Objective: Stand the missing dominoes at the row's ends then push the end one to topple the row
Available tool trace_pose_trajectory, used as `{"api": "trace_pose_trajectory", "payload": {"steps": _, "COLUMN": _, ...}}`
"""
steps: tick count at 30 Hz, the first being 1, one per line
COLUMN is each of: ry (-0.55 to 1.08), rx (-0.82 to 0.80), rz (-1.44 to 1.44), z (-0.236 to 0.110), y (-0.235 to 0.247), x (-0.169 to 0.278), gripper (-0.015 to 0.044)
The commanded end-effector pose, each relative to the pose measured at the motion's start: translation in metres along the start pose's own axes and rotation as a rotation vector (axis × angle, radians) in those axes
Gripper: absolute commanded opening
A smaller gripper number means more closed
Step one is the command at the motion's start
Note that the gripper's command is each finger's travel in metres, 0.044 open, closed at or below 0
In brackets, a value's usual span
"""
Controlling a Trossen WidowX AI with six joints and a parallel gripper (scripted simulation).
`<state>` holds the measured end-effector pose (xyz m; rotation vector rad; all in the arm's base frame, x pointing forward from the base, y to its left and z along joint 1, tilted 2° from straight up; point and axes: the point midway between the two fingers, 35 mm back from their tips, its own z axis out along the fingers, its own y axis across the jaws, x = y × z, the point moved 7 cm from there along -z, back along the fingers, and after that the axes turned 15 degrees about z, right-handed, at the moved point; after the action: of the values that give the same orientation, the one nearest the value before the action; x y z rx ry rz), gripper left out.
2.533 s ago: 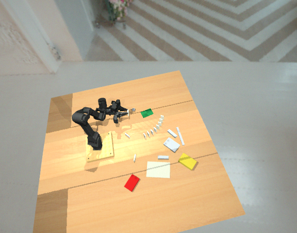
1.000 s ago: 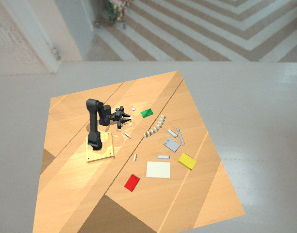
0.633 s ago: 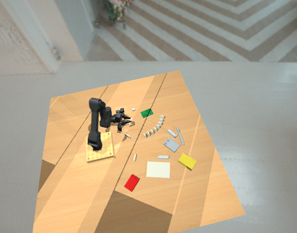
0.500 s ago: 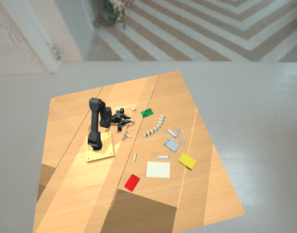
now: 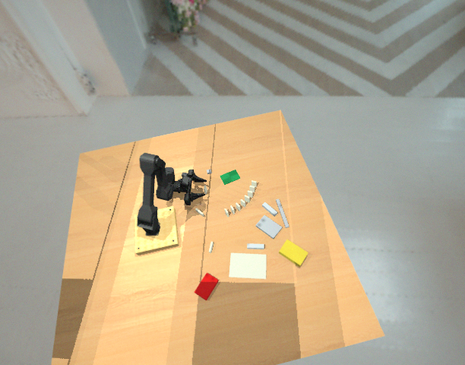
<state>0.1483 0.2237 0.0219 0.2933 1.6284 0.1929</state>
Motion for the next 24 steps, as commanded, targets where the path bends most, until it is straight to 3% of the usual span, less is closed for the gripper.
{"api": "trace_pose_trajectory", "payload": {"steps": 1, "ry": 0.003, "rx": -0.004, "rz": 0.005, "z": 0.000, "y": 0.000, "x": 0.000, "gripper": 0.0440}}
{"api": "trace_pose_trajectory", "payload": {"steps": 15, "ry": 0.011, "rx": -0.003, "rz": -0.008, "z": -0.002, "y": 0.019, "x": -0.046, "gripper": 0.0440}}
{"api": "trace_pose_trajectory", "payload": {"steps": 24, "ry": 0.315, "rx": -0.003, "rz": -0.143, "z": 0.066, "y": 0.064, "x": -0.043, "gripper": 0.0440}}
